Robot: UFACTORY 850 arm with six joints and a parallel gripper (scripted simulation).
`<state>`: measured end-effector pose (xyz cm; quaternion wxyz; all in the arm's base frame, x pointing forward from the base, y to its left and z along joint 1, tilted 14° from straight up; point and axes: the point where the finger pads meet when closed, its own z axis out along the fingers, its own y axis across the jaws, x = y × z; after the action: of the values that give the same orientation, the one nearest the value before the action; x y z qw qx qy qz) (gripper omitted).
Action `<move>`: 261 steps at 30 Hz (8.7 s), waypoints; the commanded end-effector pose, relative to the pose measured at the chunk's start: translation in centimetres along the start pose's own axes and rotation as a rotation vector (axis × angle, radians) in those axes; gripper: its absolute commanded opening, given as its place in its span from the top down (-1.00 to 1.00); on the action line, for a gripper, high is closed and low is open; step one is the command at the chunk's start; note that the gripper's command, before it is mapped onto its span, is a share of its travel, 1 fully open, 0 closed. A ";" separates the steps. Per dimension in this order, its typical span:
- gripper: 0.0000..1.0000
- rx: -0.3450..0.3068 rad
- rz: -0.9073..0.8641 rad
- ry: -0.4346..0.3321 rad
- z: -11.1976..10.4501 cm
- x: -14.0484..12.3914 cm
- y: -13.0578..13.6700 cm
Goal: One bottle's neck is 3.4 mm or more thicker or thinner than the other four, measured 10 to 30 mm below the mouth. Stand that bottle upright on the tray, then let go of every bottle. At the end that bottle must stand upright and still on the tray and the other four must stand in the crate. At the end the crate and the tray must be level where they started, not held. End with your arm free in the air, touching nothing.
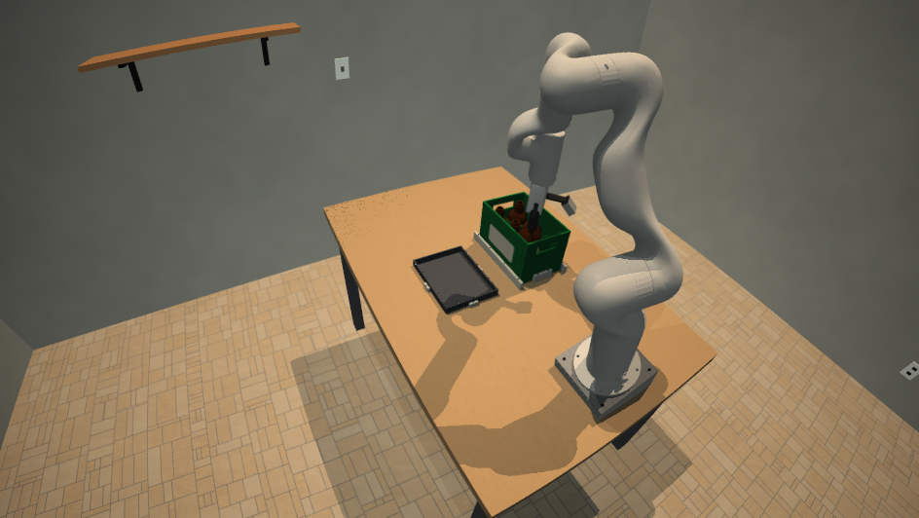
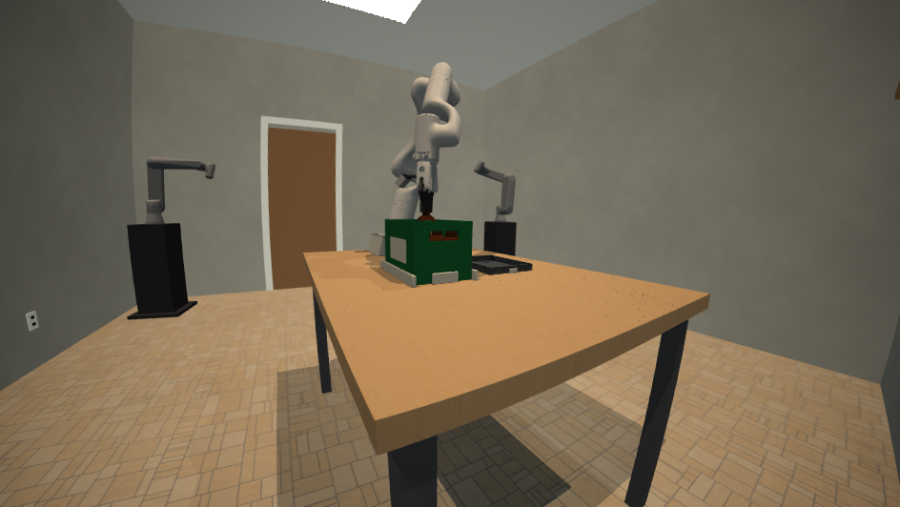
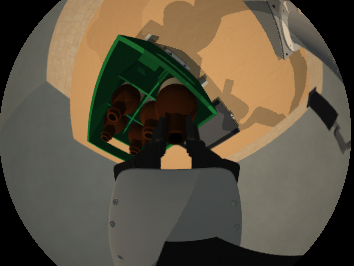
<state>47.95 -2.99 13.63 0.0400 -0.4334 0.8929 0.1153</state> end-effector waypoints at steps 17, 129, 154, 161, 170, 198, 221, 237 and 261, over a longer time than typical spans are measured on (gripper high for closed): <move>1.00 0.001 0.000 -0.001 -1.6 0.0 -0.1; 1.00 0.001 0.000 -0.001 -6.0 0.0 -0.1; 1.00 0.001 0.000 -0.001 -7.8 0.0 0.0; 1.00 0.001 0.000 -0.001 -8.6 0.0 0.0; 1.00 0.001 0.000 -0.001 -9.3 0.0 0.0; 1.00 0.001 0.000 -0.001 -9.9 0.0 0.0; 1.00 0.001 0.000 -0.001 -11.3 0.0 0.0; 1.00 0.001 0.000 -0.001 -11.8 0.0 0.0; 1.00 0.001 0.000 -0.001 -11.8 -0.2 0.0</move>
<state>48.27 -5.71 24.98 0.0398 -0.4334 0.8929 0.1154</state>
